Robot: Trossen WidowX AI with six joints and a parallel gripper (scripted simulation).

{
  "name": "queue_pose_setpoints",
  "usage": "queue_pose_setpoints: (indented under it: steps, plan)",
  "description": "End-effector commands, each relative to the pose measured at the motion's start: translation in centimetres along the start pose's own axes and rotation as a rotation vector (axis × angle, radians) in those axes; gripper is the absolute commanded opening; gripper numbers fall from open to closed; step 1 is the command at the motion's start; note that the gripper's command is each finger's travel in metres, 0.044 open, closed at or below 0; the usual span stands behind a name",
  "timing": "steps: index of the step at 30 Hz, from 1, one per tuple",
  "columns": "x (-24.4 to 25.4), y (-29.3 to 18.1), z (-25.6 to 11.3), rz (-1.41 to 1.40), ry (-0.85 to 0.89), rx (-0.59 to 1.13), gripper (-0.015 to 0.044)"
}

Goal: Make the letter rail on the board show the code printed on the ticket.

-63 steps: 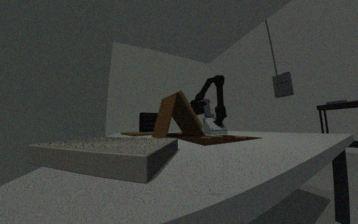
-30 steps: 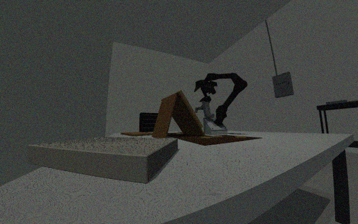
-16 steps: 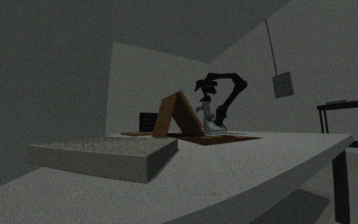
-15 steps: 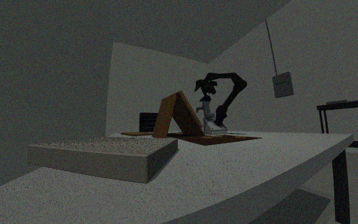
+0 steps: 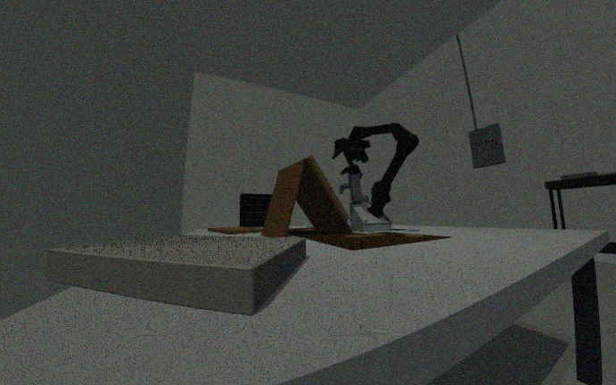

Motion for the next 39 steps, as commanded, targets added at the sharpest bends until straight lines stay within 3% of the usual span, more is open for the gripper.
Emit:
queue_pose_setpoints:
  steps: [1, 11, 19, 30, 39]
  plan:
    - [0.1, 1.0, 2.0, -0.031, 0.085, -0.038, 0.0340]
    - [2.1, 6.8, 9.9, -0.222, 0.421, -0.179, 0.0340]
    - [5.5, 12.2, 14.1, -0.423, 0.619, -0.269, 0.0340]
    - [11.8, 19.2, 16.3, -0.703, 0.772, -0.402, 0.0340]
    - [12.5, 19.6, 16.5, -0.721, 0.777, -0.411, 0.0340]
Point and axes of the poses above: the point midway between the two fingers, 35 mm back from their tips, its own z axis out along the fingers, its own x axis across the jaws, y = z × x, the point moved 5 cm from there along -z, back along the fingers, and after that the axes turned 8 degrees about z, right-handed, at the moved point
